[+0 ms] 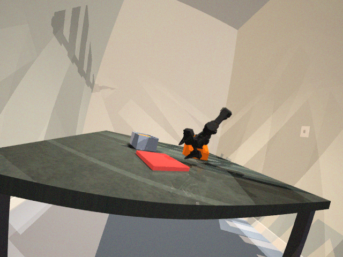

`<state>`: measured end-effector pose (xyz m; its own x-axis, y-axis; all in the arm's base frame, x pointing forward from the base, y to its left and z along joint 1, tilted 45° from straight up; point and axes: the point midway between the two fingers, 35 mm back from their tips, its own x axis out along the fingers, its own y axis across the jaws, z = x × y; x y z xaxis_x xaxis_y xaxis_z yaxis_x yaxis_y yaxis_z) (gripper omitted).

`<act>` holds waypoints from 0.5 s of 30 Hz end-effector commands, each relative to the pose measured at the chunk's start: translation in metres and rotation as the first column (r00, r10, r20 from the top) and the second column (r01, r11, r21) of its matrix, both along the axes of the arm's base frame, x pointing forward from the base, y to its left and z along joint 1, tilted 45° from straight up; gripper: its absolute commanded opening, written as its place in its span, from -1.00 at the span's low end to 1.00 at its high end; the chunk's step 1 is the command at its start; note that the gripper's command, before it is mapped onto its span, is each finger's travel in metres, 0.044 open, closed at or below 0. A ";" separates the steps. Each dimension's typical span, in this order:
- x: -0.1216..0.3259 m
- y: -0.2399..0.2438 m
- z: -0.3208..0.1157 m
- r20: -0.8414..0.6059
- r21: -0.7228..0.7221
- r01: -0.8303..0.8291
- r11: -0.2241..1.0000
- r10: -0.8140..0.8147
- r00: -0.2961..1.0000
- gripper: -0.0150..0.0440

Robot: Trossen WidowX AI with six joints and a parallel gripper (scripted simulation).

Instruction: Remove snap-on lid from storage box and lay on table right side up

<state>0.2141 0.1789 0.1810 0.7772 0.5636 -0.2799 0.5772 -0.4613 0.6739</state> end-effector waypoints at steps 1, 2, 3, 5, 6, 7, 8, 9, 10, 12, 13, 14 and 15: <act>-0.009 -0.002 -0.003 -0.001 0.003 0.003 1.000 -0.003 1.000 1.00; -0.011 -0.003 -0.003 -0.001 0.003 0.003 1.000 -0.003 1.000 1.00; -0.013 -0.003 -0.004 -0.001 0.004 0.003 1.000 -0.003 1.000 1.00; -0.017 -0.004 -0.005 -0.002 0.004 0.003 1.000 -0.003 1.000 1.00; -0.019 -0.004 -0.005 -0.002 0.004 0.003 1.000 -0.003 1.000 1.00; -0.021 -0.004 -0.005 -0.002 0.004 0.003 1.000 -0.003 1.000 1.00; -0.023 -0.004 -0.006 -0.002 0.004 0.003 1.000 -0.003 1.000 1.00; -0.025 -0.005 -0.006 -0.002 0.004 0.003 1.000 -0.003 1.000 1.00; -0.027 -0.005 -0.007 -0.002 0.004 0.003 1.000 -0.003 1.000 1.00; -0.026 -0.005 -0.006 -0.002 0.004 0.003 1.000 -0.003 1.000 1.00; -0.025 -0.005 -0.005 -0.002 0.004 0.003 1.000 -0.003 1.000 1.00; -0.024 -0.006 -0.002 -0.002 0.004 0.003 1.000 -0.003 1.000 1.00; -0.025 -0.008 -0.001 -0.002 0.004 0.003 1.000 -0.003 1.000 1.00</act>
